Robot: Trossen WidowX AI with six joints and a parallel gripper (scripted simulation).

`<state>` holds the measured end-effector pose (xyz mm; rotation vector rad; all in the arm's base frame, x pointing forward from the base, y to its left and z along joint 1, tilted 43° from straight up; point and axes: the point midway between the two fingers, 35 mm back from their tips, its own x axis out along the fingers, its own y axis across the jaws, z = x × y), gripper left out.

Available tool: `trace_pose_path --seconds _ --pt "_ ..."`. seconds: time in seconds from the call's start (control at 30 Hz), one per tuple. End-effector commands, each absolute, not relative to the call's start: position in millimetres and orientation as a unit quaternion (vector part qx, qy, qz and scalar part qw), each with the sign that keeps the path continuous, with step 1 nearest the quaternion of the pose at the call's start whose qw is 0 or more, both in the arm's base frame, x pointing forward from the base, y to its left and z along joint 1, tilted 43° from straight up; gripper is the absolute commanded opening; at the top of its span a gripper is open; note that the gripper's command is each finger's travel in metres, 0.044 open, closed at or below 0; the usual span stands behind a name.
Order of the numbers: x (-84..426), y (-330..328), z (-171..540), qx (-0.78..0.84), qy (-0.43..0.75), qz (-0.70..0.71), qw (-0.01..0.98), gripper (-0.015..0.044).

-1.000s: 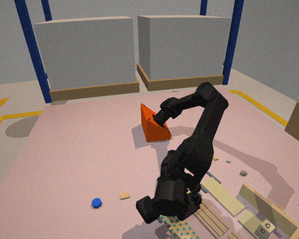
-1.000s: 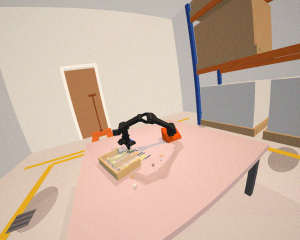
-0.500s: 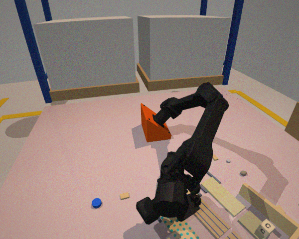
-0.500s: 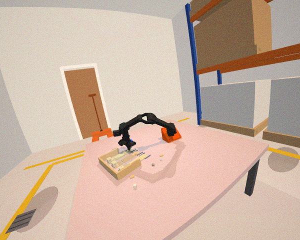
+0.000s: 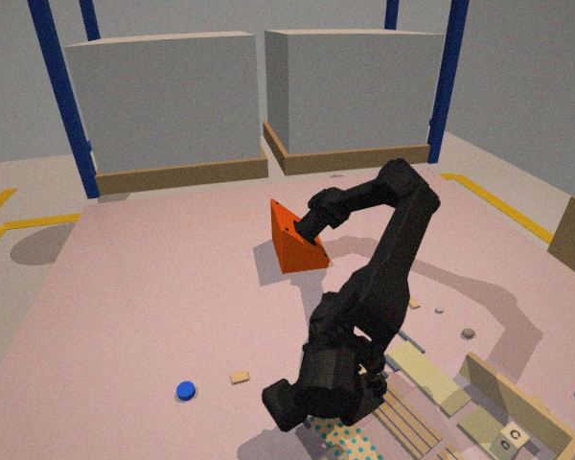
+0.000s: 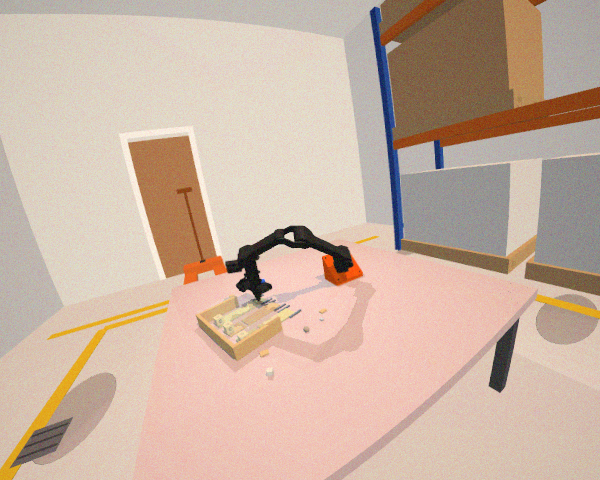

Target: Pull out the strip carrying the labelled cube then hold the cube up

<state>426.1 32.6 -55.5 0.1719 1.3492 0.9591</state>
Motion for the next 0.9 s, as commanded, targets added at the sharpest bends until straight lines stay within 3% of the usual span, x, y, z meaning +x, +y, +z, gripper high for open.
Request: trace_pose_path --seconds 0.0,0.87 --pt "426.0 34.0 -55.5 0.079 0.600 0.426 0.673 0.0000" --pt "426.0 35.7 -57.5 0.079 0.599 0.426 0.673 0.0000"
